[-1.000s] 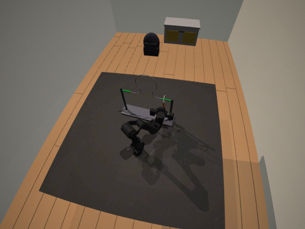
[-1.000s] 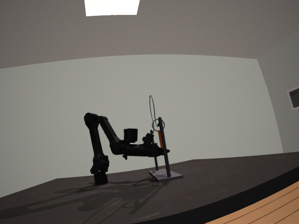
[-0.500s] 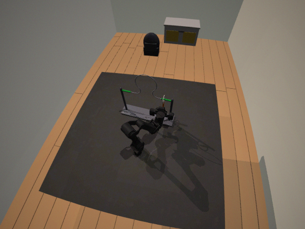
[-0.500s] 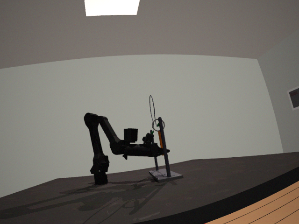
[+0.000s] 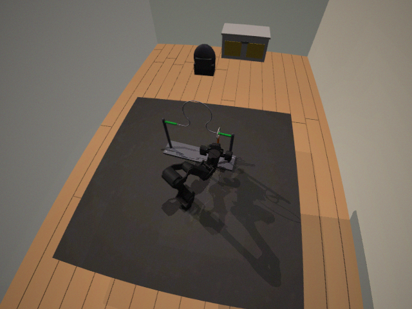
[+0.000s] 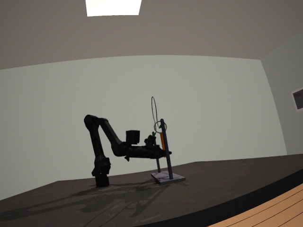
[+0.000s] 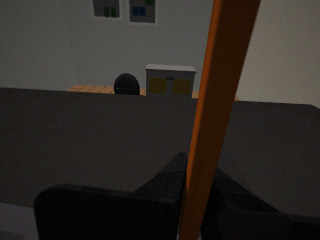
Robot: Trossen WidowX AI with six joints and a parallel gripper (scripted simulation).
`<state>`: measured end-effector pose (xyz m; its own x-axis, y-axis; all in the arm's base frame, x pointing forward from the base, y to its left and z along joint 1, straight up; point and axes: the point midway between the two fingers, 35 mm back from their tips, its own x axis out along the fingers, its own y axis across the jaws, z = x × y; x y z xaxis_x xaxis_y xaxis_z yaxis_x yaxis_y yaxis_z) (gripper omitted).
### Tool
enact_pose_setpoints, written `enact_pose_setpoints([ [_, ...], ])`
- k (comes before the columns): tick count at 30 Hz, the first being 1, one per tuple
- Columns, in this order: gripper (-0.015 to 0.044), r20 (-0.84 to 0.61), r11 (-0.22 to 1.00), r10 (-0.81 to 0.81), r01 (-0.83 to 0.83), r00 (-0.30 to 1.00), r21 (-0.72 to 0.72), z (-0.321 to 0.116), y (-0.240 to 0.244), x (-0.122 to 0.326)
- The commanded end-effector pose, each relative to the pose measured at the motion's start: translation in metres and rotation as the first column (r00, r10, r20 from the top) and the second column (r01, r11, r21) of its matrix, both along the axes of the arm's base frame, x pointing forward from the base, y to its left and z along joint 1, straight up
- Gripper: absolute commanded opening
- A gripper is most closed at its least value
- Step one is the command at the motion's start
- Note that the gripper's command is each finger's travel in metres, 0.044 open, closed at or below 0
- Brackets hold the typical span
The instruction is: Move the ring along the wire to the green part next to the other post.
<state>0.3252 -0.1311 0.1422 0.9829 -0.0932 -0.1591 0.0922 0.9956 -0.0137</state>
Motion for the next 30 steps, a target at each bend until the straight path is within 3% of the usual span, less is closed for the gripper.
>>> enact_pose_setpoints([
  [1, -0.015, -0.001, 1.0, -0.003, 0.003, 1.0, 0.005, 0.0, 0.004, -0.001],
  [16, -0.015, 0.0, 0.999, 0.003, -0.003, 1.0, 0.039, 0.0, 0.023, 0.002],
  [30, -0.015, 0.015, 0.986, 0.01, -0.012, 1.0, 0.165, 0.001, 0.053, 0.005],
])
